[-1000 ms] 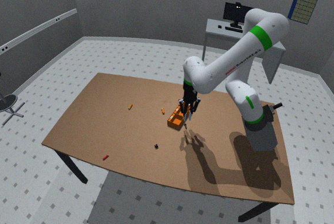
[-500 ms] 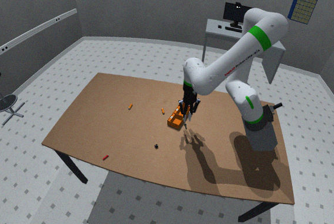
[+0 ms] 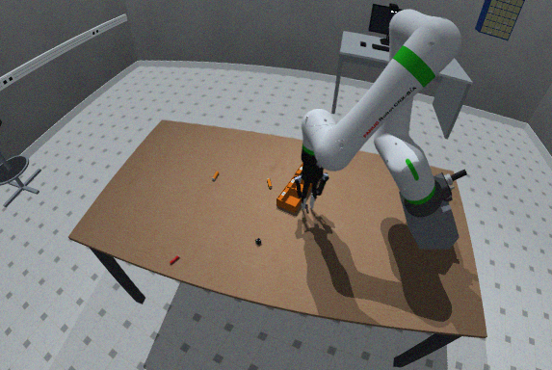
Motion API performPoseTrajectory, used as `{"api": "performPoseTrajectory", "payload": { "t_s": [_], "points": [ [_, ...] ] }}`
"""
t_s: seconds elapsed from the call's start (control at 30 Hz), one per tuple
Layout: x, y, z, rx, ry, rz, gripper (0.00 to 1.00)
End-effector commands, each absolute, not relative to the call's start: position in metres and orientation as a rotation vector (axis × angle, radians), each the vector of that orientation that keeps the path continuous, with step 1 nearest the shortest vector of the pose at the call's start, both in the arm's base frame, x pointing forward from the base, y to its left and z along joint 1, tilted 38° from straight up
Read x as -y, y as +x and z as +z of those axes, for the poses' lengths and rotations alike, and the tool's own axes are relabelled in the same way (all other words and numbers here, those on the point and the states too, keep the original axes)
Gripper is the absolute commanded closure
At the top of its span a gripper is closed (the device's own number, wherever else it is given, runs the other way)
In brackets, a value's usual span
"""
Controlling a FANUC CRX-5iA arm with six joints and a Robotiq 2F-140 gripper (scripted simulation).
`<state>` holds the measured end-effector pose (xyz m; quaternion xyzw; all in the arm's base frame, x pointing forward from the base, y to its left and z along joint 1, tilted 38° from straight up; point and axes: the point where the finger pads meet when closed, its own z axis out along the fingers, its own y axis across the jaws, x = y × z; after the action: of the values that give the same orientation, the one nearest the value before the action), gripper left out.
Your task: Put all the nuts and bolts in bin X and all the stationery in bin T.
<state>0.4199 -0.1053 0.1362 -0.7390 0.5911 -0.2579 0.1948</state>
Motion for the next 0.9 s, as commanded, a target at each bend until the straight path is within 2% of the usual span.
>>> {"api": "performPoseTrajectory", "payload": {
  "t_s": [0.0,0.7,0.73,0.87],
  "points": [
    [0.1057,0.4226,0.1342,-1.657,-2.072,-0.723,0.74],
    [0.1056,0.4294,0.1243,-1.657,-2.072,-0.723,0.74],
    [0.1056,0.4294,0.1243,-1.657,-2.072,-0.723,0.85],
    [0.1056,0.4294,0.1243,-1.657,-2.072,-0.723,0.85]
  ]
}}
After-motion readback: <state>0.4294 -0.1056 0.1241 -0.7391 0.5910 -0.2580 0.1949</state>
